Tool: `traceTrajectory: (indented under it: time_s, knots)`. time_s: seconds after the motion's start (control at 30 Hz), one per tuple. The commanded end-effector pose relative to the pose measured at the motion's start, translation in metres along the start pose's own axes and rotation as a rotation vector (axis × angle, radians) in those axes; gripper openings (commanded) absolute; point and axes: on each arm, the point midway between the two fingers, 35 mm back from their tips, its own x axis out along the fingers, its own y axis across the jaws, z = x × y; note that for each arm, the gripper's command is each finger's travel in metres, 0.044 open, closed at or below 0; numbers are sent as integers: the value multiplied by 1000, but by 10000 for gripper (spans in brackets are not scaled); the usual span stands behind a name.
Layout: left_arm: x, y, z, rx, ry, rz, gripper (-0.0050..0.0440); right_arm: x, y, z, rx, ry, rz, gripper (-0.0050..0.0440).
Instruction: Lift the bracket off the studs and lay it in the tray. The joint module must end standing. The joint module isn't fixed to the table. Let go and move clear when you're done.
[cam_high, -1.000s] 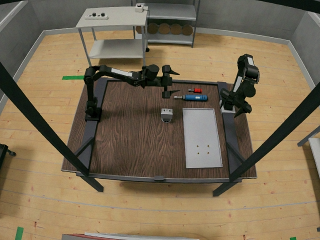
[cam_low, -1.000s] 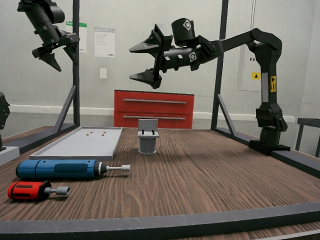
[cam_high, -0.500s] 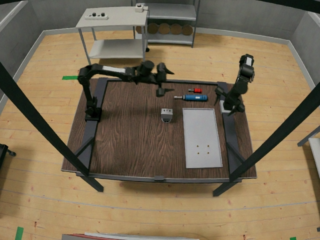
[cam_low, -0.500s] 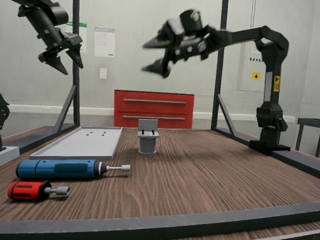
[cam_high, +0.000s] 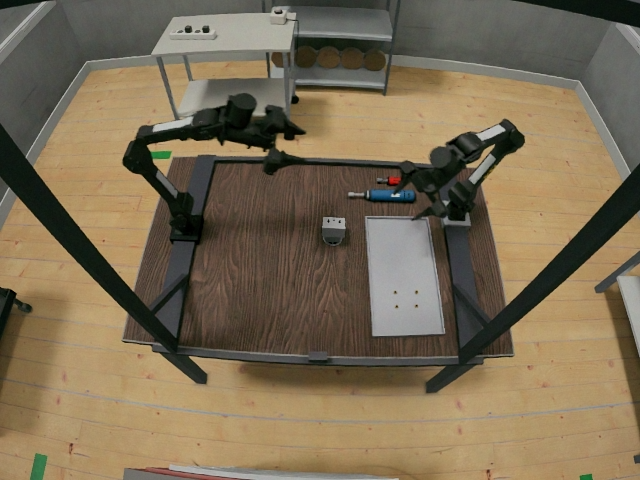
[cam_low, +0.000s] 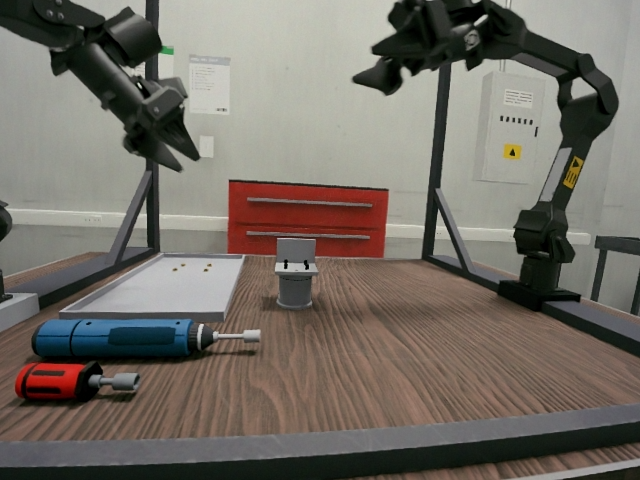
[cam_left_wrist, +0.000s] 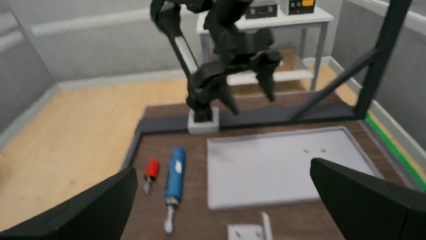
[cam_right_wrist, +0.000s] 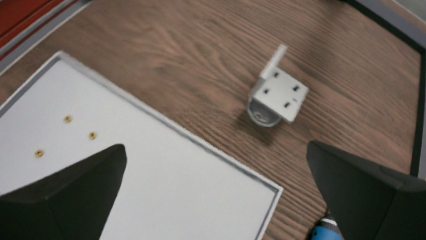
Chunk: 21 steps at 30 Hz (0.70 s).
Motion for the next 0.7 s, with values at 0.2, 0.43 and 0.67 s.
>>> traceTrajectory:
  time_s: [0.2,0.43,0.67]
  knots:
    - [-34,-6,-28,-71,149,-30,440,48,-57,-14,214,-69,-87,440]
    - [-36,-6,-31,-72,164,-29,440,68,-88,-10,316,-144,-151,440]
    - [-36,-6,-30,-71,163,-29,440,68,-92,-8,322,-155,-158,440]
